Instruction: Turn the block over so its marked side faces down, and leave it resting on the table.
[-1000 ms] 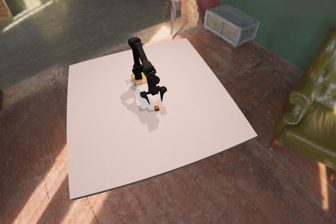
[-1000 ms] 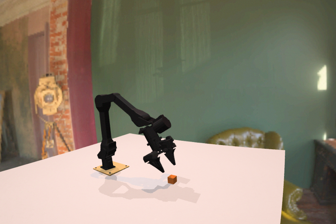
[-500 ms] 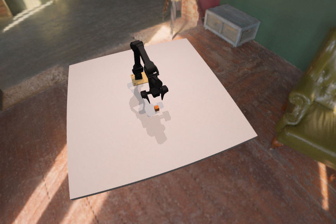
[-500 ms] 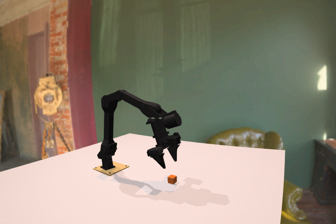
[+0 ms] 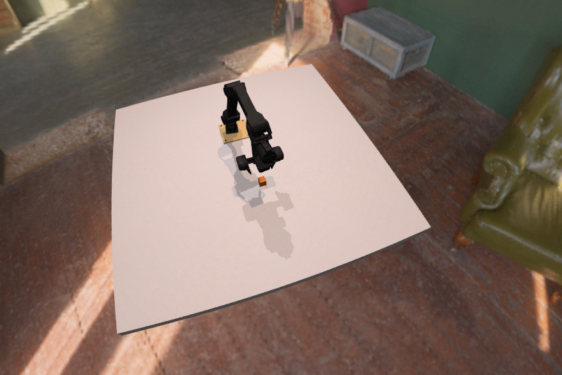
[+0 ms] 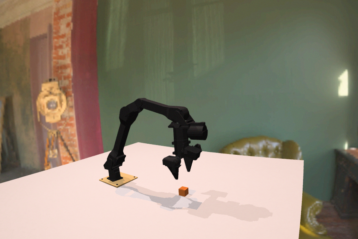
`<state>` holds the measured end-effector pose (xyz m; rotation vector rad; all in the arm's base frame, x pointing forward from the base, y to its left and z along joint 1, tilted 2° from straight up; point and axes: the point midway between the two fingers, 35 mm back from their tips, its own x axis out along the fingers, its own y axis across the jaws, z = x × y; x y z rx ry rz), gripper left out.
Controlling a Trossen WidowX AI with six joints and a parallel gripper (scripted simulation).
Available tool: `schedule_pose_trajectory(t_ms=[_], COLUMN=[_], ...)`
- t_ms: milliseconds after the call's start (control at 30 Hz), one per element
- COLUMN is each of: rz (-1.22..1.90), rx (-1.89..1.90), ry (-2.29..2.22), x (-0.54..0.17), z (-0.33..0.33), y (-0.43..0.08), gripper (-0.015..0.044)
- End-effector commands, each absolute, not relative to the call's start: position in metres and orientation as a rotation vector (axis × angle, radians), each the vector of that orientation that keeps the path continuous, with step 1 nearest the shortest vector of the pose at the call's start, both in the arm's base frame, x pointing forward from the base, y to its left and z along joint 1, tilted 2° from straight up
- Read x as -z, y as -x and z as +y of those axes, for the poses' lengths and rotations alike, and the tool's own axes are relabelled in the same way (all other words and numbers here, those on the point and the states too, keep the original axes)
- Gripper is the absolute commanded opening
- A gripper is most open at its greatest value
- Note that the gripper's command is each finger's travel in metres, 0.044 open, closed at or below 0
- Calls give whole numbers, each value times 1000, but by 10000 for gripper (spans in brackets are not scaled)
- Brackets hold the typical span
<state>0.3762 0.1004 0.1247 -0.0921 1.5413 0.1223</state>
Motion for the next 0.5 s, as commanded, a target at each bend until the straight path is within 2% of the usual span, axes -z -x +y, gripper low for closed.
schedule_pose_trajectory(t_ms=[0, 467], rz=[1552, 1552], rx=[-130, -130], ry=[91, 91], x=[-103, -75], z=[102, 102], y=[-377, -377], gripper=[440, 440])
